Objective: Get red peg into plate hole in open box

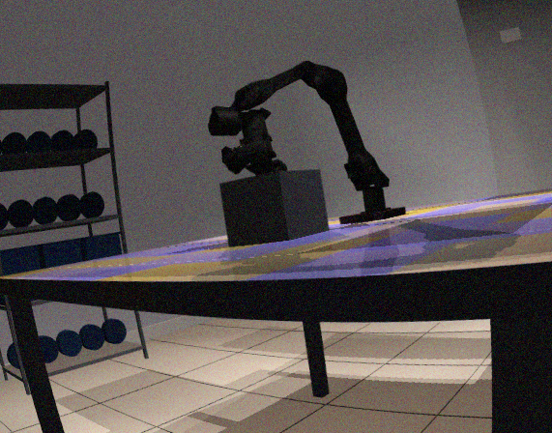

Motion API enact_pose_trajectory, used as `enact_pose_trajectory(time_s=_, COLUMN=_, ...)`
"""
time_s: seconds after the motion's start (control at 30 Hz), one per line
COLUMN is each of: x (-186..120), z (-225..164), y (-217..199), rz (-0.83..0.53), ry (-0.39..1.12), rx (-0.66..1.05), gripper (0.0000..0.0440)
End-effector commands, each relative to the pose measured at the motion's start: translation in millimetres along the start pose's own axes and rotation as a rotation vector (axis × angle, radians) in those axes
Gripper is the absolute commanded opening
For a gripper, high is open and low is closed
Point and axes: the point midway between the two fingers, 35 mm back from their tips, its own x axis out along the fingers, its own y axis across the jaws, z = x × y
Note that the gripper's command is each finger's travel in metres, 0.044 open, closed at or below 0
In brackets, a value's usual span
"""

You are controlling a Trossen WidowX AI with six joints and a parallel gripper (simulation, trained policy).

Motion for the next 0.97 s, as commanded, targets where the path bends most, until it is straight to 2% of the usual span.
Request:
enact_pose_trajectory(time_s=0.0, x=6.2, z=7.9, y=8.5, rz=0.032, ry=0.032, rx=-0.015, gripper=0.0148)
enact_pose_trajectory(time_s=0.93, x=-33.7, z=24.5, y=51.5, rz=0.280, ry=0.096, rx=-0.119, gripper=0.0138)
